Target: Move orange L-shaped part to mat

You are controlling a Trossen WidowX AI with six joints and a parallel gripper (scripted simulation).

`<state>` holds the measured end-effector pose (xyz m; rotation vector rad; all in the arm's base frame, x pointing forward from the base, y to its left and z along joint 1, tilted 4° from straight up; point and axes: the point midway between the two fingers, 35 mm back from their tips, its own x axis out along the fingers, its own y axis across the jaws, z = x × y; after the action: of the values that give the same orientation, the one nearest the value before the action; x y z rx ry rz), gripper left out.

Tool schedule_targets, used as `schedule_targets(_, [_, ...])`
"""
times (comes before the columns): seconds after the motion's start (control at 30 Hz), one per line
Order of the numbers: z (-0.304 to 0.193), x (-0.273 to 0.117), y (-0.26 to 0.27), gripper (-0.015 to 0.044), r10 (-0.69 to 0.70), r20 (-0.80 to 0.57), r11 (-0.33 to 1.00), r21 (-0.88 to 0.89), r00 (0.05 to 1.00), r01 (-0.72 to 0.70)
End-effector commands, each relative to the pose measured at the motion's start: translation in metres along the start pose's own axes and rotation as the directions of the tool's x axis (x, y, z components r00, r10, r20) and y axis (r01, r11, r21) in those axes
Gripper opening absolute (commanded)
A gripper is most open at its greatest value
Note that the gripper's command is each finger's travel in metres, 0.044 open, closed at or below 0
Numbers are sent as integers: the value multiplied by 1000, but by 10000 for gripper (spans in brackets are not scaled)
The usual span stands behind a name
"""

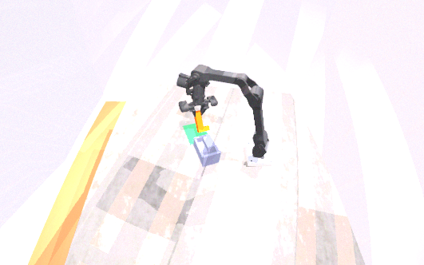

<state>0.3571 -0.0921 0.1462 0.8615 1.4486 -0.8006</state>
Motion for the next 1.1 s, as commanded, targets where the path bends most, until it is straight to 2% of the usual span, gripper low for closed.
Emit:
schedule_targets(0.0, [16, -3, -1, 0, 2, 9, 1000, -4, 1000, -2])
schedule_targets(0.23, [40, -3, -3, 0, 2, 12, 1000, -4, 1000, -2])
schedule_targets(1.07, [41, 28, -3, 0, 2, 12, 1000, -4, 1000, -2])
